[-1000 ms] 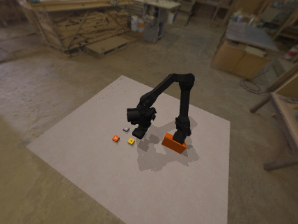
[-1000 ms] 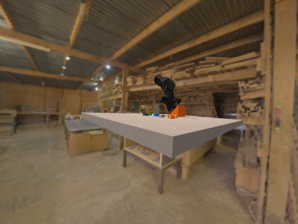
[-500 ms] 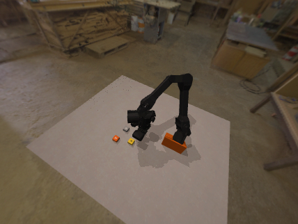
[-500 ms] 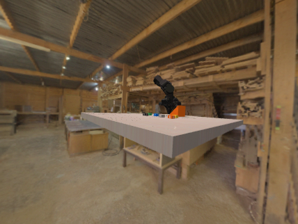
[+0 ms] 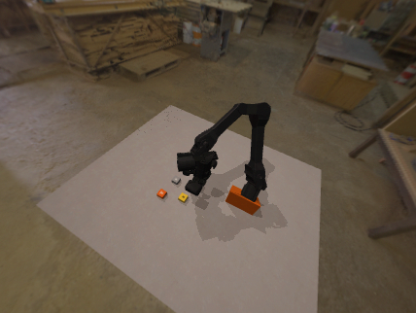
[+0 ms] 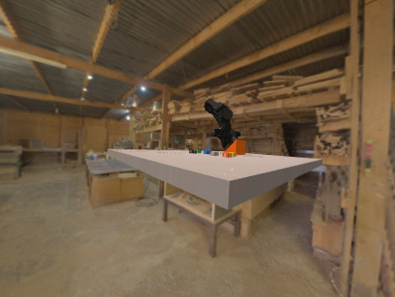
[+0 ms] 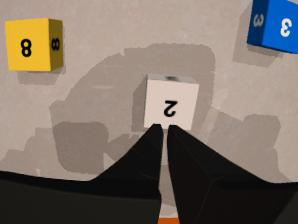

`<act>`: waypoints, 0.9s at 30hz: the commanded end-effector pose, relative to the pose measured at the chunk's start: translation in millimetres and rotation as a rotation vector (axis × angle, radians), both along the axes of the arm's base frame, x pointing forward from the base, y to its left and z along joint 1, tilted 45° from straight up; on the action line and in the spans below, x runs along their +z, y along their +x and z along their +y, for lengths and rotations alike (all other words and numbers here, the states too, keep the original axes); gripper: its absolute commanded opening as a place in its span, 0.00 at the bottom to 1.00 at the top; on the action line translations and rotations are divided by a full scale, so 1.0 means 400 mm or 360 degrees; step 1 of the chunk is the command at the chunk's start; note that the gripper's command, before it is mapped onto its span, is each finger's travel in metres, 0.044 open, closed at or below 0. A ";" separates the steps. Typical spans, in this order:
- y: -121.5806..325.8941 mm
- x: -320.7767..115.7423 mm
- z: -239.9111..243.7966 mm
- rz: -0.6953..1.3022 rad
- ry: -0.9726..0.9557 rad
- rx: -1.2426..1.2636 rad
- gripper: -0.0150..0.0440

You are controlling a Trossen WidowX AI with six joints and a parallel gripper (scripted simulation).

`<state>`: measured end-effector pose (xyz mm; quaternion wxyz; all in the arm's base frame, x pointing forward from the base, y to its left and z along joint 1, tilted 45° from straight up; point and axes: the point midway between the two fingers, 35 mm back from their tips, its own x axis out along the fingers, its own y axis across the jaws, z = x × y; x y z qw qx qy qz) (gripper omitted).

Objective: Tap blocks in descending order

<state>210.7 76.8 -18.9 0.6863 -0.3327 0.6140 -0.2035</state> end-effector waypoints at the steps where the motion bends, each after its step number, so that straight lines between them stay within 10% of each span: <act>1: -0.002 0.026 0.026 -0.0007 0.0014 -0.0007 0.29; 12: -0.026 0.163 0.138 -0.0002 0.0020 -0.0007 0.29; 27: 0.085 0.491 -0.177 -0.0007 0.0001 -0.0008 0.29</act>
